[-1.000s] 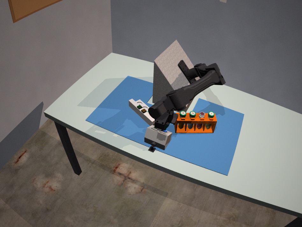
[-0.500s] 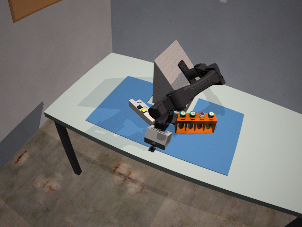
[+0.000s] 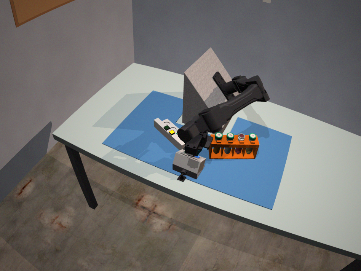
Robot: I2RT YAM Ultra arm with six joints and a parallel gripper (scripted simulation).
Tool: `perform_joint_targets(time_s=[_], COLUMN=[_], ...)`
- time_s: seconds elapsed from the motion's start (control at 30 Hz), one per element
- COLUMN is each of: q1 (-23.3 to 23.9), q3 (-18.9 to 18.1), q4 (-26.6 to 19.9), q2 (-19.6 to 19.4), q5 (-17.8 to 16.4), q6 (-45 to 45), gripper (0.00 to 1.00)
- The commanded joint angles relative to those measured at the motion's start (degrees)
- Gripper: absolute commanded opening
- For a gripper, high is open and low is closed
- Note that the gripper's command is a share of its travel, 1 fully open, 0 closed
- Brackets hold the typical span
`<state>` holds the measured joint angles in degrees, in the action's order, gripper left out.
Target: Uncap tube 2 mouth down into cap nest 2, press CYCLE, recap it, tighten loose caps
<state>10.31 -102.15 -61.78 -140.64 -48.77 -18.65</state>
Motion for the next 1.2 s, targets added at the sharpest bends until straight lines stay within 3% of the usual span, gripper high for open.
perform_joint_targets(time_s=[0.0, 0.5, 1.17], q1=[0.36, 3.56, 3.64], q3=[-0.08, -5.16, -5.33], q4=[0.62, -7.97, -8.22], q2=[0.28, 0.26, 0.25], q5=[-0.06, 0.58, 0.6], q6=[0.1, -4.62, -4.75], gripper=[0.0, 0.0, 0.0])
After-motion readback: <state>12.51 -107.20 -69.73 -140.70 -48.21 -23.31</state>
